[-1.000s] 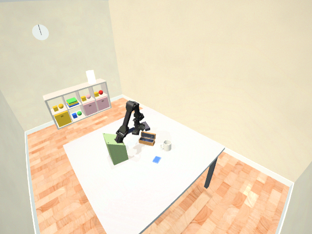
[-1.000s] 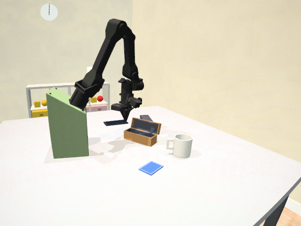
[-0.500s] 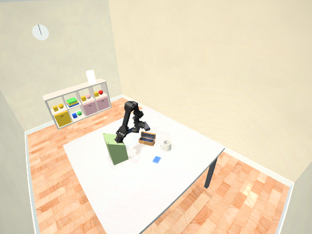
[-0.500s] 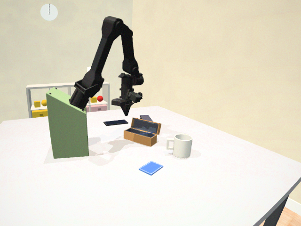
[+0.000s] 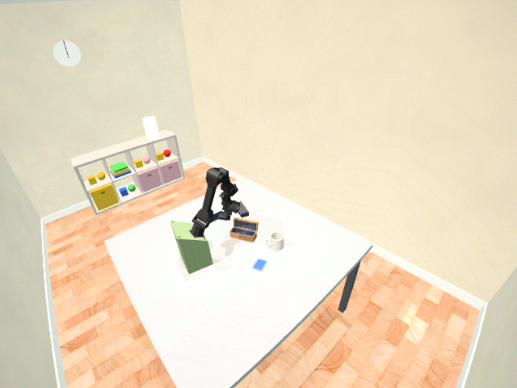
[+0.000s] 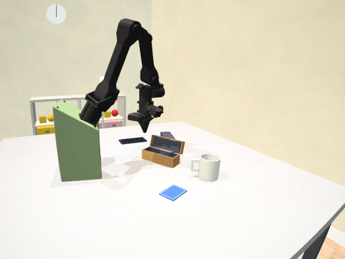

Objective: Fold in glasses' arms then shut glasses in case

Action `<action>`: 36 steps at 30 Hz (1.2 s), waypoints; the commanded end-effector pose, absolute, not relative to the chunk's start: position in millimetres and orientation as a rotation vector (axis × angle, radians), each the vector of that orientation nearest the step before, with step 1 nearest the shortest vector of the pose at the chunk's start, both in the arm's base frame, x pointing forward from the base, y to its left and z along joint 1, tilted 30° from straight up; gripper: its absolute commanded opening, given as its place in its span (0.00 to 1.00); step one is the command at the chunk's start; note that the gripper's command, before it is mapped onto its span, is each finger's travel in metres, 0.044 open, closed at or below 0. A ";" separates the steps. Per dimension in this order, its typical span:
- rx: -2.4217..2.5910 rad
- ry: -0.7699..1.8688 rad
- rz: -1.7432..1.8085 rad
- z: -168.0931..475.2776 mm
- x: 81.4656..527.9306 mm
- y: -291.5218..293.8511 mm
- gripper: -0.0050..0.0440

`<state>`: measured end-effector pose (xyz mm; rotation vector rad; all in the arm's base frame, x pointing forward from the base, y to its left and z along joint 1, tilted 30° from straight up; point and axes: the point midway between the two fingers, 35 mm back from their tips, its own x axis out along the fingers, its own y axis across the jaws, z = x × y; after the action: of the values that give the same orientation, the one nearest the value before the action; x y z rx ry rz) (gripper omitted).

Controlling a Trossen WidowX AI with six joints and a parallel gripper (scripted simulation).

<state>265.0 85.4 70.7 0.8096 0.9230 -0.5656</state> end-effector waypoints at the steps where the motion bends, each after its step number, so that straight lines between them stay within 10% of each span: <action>1: 0.810 0.923 -0.566 70.6 265.0 85.2 0.10; 36: 0.106 1.059 -0.170 88.0 293.5 52.5 0.10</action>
<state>289.8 58.2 87.2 0.2028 1.0385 -0.2237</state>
